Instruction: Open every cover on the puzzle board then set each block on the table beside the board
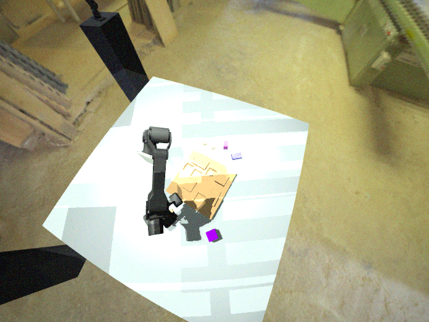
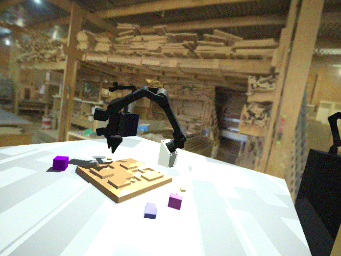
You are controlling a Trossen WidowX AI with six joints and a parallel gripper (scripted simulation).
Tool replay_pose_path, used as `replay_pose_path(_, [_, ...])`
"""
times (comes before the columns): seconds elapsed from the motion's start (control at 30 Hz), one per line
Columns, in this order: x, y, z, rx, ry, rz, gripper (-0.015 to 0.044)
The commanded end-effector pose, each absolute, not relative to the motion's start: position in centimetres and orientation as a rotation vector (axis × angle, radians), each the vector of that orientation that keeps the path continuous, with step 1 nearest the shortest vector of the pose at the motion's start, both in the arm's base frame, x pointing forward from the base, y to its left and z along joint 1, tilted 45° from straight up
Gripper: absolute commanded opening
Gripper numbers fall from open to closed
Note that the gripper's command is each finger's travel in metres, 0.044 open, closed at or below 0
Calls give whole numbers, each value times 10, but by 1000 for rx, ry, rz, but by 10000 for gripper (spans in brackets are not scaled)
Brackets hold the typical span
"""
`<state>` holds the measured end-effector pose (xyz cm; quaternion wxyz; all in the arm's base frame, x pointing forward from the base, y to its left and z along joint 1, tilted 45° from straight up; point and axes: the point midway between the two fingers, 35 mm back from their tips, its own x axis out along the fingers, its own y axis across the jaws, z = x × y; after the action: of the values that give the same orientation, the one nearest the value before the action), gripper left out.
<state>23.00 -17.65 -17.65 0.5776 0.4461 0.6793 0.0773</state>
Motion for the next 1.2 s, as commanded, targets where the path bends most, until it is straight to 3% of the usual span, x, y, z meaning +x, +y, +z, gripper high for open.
replay_pose_path(0.0, [230, -190, -164, 1032, 1583, 178, 440])
replay_pose_path(0.27, [227, -199, -153, 1034, 1584, 178, 440])
replay_pose_path(0.83, [284, -168, -102, 810, 1517, 345, 0])
replay_pose_path(1.17, [316, -138, -68, 672, 1463, 461, 0])
